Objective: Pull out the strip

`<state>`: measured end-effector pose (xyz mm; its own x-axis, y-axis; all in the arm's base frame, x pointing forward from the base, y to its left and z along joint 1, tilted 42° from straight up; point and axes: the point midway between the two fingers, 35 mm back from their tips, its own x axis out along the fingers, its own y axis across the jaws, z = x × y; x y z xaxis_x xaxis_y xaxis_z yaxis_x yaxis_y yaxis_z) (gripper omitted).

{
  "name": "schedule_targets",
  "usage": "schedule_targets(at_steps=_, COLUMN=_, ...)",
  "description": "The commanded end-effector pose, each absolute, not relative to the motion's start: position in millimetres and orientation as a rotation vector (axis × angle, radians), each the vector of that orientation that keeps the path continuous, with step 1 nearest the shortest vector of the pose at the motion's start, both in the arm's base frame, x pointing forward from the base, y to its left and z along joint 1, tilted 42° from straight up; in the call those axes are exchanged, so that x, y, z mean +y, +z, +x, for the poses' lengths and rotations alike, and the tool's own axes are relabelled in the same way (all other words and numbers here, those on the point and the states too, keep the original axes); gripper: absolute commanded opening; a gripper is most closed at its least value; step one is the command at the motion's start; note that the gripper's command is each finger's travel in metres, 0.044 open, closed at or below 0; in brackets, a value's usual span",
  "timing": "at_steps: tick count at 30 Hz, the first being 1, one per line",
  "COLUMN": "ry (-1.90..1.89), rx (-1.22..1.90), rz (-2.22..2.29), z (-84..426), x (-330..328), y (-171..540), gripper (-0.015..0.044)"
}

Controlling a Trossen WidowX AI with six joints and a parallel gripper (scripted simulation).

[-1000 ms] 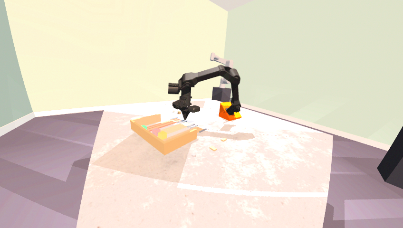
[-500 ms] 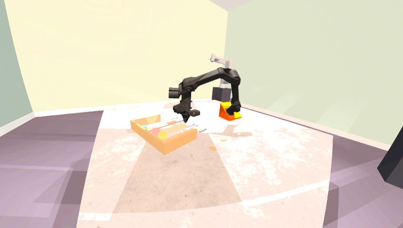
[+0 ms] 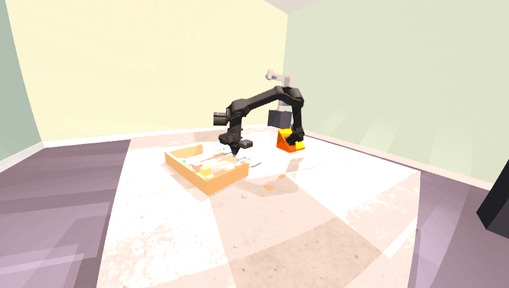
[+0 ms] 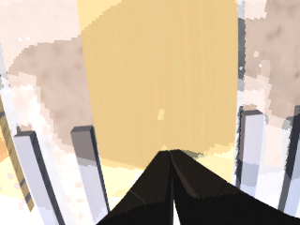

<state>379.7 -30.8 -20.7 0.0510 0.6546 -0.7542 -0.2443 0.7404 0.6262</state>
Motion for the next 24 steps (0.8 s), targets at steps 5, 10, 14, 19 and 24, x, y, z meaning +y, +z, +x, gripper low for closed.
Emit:
schedule_targets(at_steps=5, ry=0.708, rx=1.356, rz=0.379, z=380.0, x=-30.2, y=-20.7, gripper=0.0000)
schedule_targets(at_steps=10, ry=0.708, rx=1.356, rz=0.379, z=380.0, x=-29.9, y=-21.1, gripper=0.0000)
schedule_targets(at_steps=14, ry=0.708, rx=1.356, rz=0.379, z=380.1, x=-29.6, y=-21.3, gripper=0.0000)
schedule_targets(at_steps=19, ry=0.708, rx=1.356, rz=0.379, z=380.1, x=-29.3, y=-21.7, gripper=0.0000)
schedule_targets(at_steps=24, ry=0.708, rx=1.356, rz=0.379, z=380.1, x=-28.9, y=-22.1, gripper=0.0000)
